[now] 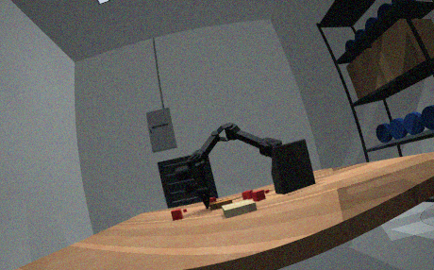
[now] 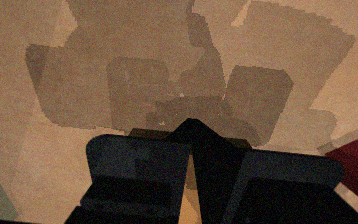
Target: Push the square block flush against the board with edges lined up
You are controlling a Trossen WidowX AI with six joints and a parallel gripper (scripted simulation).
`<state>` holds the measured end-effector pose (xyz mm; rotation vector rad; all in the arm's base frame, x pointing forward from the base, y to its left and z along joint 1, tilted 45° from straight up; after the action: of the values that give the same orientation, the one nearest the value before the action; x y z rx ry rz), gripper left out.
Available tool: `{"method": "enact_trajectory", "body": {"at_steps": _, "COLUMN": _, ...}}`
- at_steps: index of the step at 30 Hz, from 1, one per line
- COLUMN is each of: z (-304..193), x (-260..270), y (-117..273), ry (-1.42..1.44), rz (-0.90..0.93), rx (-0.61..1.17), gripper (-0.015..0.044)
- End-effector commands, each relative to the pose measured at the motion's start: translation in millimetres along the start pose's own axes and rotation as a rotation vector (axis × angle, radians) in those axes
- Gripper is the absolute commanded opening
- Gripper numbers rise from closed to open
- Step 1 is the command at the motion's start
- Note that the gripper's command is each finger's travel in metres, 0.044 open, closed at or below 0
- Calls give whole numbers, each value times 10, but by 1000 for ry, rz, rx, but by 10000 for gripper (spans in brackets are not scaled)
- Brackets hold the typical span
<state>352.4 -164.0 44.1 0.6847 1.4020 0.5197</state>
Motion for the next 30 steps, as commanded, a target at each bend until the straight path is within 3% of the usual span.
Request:
{"method": "enact_trajectory", "body": {"at_steps": 1, "z": -67, "x": 2, "y": 1, "ry": 7, "rz": 3, "rx": 3, "gripper": 0}}
{"method": "enact_trajectory", "body": {"at_steps": 14, "z": -212, "x": 16, "y": -3, "ry": 8, "rz": 3, "rx": 3, "gripper": 0}}
{"method": "enact_trajectory", "body": {"at_steps": 30, "z": 10, "x": 1, "y": 0, "ry": 7, "rz": 3, "rx": 2, "gripper": 0}}
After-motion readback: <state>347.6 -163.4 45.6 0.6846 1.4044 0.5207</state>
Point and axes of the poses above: the point midway between the two fingers, 35 mm back from their tips, its own y axis back along the fingers, its own x axis across the jaws, z = x × y, the point moved 4 cm from there along y, back along the fingers, and after that the axes turned 2 degrees about y, right-handed, at the moved point
